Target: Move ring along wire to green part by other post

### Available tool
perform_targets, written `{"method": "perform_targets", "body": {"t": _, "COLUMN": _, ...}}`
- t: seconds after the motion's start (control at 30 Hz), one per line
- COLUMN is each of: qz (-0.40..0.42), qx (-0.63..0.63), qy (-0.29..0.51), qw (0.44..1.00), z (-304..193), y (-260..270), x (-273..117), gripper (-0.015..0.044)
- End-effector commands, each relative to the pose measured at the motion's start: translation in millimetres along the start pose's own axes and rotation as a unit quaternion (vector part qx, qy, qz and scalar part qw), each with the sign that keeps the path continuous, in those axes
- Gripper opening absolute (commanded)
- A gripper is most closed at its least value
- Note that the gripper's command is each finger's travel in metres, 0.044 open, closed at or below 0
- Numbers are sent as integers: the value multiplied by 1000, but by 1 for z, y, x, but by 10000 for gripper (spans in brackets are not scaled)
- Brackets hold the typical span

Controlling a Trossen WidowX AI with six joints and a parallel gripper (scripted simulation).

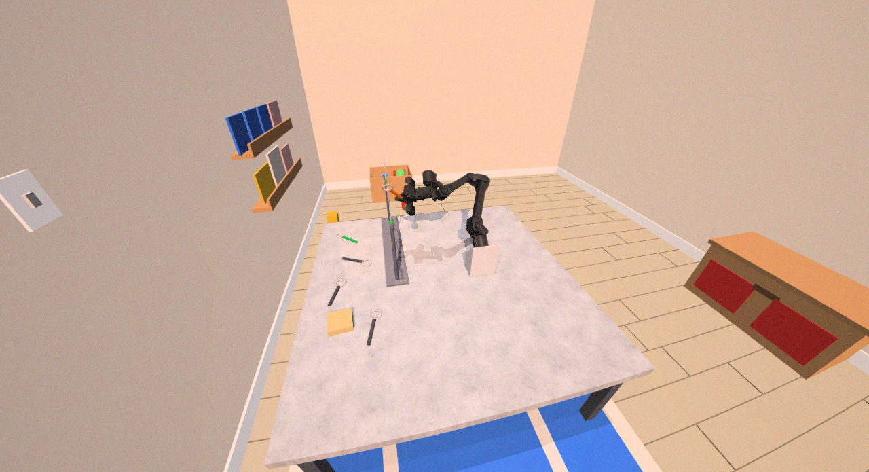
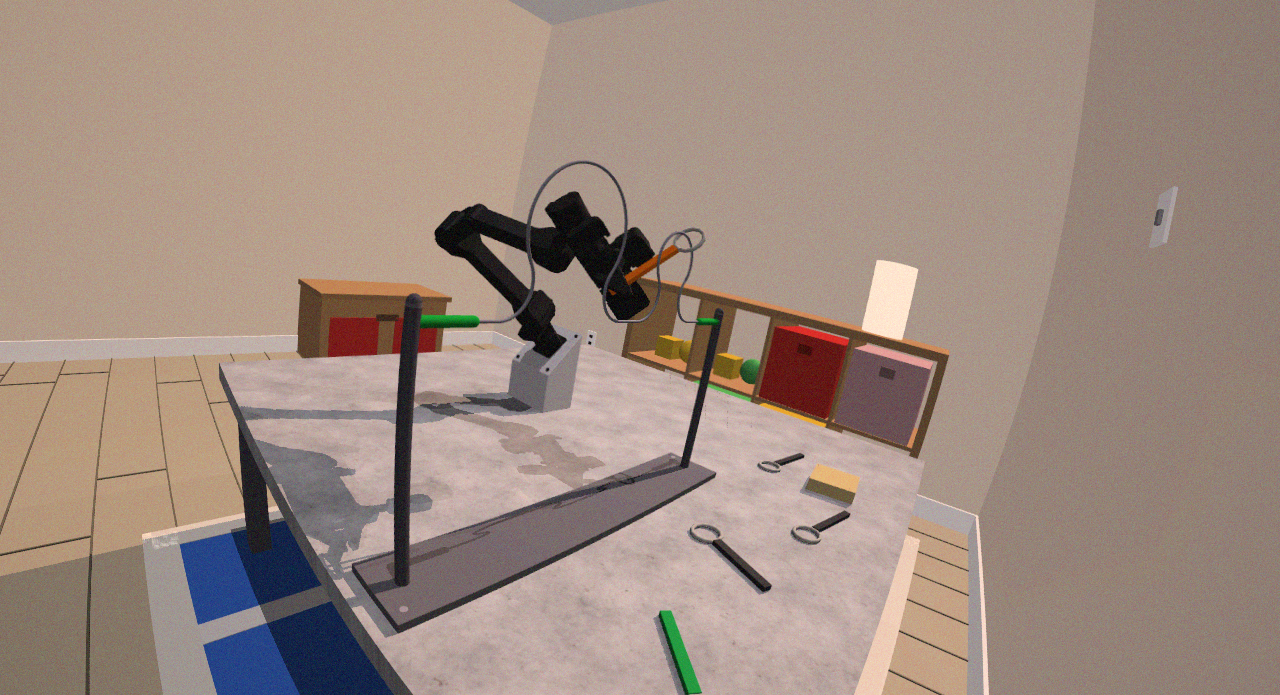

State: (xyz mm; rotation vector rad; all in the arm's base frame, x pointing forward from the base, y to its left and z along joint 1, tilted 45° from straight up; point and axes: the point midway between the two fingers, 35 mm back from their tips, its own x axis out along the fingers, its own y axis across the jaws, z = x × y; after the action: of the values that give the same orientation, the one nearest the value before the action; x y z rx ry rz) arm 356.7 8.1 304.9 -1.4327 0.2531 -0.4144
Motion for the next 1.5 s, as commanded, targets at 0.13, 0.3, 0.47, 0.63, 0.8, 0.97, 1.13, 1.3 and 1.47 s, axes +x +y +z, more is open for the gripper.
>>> {"method": "perform_targets", "body": {"t": 0.13, "qz": -34, "qx": -68, "qy": -10, "qw": 997, "z": 0, "y": -7, "x": 0, "gripper": -150}}
{"method": "perform_targets", "body": {"t": 0.3, "qz": -55, "qx": -106, "qy": -15, "qw": 993, "z": 1, "y": -12, "x": 1, "gripper": -150}}
{"method": "perform_targets", "body": {"t": 0.47, "qz": -76, "qx": -143, "qy": -20, "qw": 987, "z": 3, "y": -18, "x": 1, "gripper": -150}}
{"method": "perform_targets", "body": {"t": 0.63, "qz": -97, "qx": -182, "qy": -25, "qw": 978, "z": 4, "y": -23, "x": 0, "gripper": -150}}
{"method": "perform_targets", "body": {"t": 0.8, "qz": -119, "qx": -221, "qy": -30, "qw": 967, "z": 7, "y": -29, "x": 0, "gripper": -150}}
{"method": "perform_targets", "body": {"t": 0.97, "qz": -144, "qx": -265, "qy": -36, "qw": 953, "z": 10, "y": -34, "x": -1, "gripper": -150}}
{"method": "perform_targets", "body": {"t": 1.13, "qz": -169, "qx": -310, "qy": -42, "qw": 934, "z": 13, "y": -40, "x": -3, "gripper": -150}}
{"method": "perform_targets", "body": {"t": 1.3, "qz": -194, "qx": -355, "qy": -47, "qw": 913, "z": 18, "y": -46, "x": -4, "gripper": -150}}
{"method": "perform_targets", "body": {"t": 1.47, "qz": -218, "qx": -397, "qy": -53, "qw": 890, "z": 22, "y": -50, "x": -6, "gripper": -150}}
